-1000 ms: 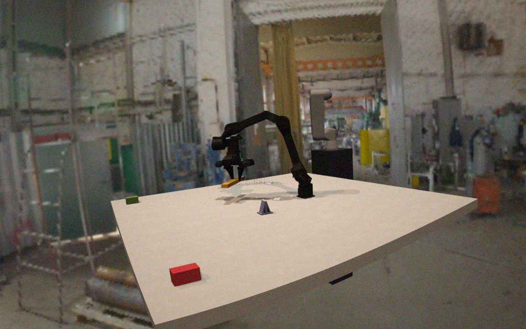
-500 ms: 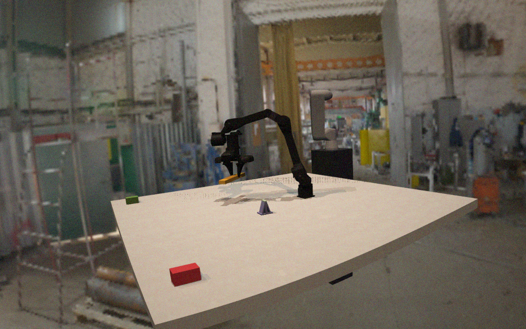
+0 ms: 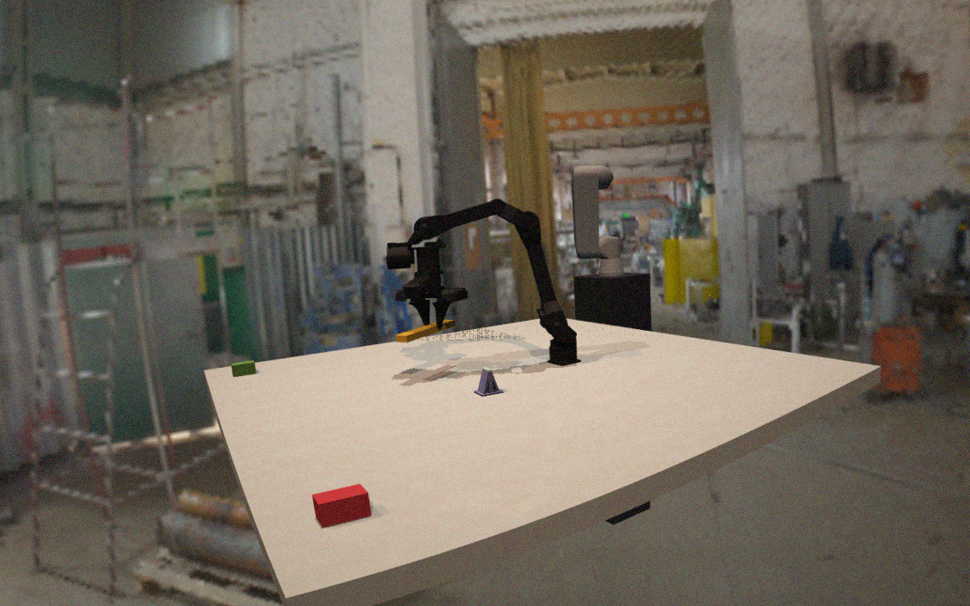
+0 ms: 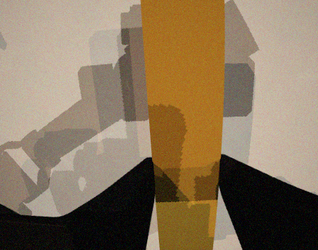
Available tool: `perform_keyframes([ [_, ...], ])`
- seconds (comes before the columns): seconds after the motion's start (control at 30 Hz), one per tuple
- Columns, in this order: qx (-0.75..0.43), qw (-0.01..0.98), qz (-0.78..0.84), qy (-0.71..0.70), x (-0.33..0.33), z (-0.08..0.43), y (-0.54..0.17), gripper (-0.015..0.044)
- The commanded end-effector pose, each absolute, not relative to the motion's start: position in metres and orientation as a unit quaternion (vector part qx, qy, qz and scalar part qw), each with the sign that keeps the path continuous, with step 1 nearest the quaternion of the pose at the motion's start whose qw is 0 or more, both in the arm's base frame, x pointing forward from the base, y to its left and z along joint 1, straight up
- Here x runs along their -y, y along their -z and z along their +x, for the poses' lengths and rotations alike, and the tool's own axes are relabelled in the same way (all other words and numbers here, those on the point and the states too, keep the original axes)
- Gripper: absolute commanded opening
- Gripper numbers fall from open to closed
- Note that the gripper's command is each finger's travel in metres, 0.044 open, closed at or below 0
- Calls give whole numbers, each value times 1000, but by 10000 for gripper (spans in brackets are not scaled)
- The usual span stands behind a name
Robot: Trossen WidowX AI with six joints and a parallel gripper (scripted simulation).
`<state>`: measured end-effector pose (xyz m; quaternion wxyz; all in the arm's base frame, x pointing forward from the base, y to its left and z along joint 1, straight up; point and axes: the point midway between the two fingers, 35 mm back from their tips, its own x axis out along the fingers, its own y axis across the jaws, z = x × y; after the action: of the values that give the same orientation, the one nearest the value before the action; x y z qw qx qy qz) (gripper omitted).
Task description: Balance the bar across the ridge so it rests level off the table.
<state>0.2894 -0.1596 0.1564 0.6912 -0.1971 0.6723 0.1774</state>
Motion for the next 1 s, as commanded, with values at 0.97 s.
perform_keyframes([
  [0.97, -690, 713, -87, -82, 31, 307, -156, 0],
])
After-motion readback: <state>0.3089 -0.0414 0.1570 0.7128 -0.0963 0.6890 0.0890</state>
